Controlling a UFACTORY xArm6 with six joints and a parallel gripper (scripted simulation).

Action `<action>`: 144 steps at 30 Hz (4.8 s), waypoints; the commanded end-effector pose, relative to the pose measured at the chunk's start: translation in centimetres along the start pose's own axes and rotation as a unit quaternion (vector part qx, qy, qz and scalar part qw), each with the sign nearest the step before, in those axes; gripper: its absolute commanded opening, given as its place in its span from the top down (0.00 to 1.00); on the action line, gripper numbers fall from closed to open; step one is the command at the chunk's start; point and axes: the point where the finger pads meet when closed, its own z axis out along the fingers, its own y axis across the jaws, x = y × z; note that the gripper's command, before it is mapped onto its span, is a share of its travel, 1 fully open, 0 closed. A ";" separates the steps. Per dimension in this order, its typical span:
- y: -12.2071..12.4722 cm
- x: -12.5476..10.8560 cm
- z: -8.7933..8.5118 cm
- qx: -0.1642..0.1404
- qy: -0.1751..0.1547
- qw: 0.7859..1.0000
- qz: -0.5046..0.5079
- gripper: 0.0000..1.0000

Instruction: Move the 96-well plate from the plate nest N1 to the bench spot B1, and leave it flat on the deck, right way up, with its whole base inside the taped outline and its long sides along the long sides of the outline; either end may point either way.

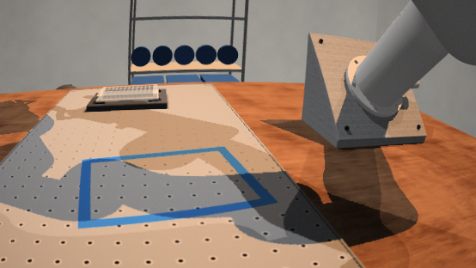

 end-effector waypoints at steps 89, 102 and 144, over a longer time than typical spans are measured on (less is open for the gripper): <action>13.4 -19.7 -10.7 0.061 -0.501 0.750 -0.428 0.00; 16.2 -21.9 -14.3 0.071 -0.548 0.708 -0.440 0.00; 17.9 -25.5 -12.9 0.071 -0.548 0.708 -0.440 0.00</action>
